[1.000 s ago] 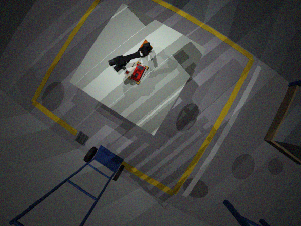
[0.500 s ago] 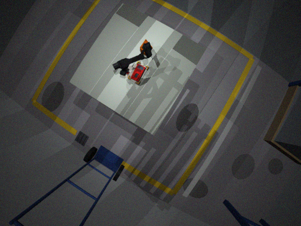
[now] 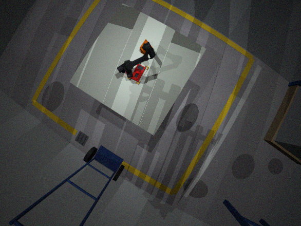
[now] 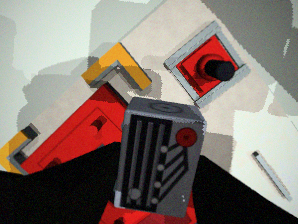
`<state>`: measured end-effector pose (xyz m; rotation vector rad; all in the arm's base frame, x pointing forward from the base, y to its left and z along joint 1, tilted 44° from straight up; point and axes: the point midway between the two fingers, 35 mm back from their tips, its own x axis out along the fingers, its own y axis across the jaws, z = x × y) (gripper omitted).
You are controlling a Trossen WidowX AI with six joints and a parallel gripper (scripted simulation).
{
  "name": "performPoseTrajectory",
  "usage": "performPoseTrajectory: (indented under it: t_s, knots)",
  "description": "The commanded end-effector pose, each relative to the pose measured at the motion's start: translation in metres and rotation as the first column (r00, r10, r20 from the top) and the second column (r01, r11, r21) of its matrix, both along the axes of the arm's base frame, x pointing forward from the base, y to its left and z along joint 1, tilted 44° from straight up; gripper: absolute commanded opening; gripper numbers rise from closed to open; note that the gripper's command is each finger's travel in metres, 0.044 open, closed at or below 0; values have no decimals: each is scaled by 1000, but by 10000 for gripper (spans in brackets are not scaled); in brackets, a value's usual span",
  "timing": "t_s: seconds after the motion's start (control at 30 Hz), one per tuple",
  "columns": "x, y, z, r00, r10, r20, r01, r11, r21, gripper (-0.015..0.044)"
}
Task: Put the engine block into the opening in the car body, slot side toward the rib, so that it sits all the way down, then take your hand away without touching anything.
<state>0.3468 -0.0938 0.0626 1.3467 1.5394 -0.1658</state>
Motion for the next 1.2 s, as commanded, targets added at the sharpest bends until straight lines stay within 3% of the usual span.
performPoseTrajectory:
  t_s: [0.0, 0.4, 0.8, 1.0, 1.17]
  knots:
    - [0, 13, 4, 990, 106, 89, -105, 994, -21, 0]
    - [-2, 45, 15, 852, 406, 331, -379, 914, -144, 0]
    - [-4, 72, 25, 639, 605, 476, -541, 793, -282, 0]
    - [-4, 72, 25, 601, 630, 491, -559, 771, -306, 158]
    - [-4, 72, 25, 607, 626, 489, -556, 774, -302, 159]
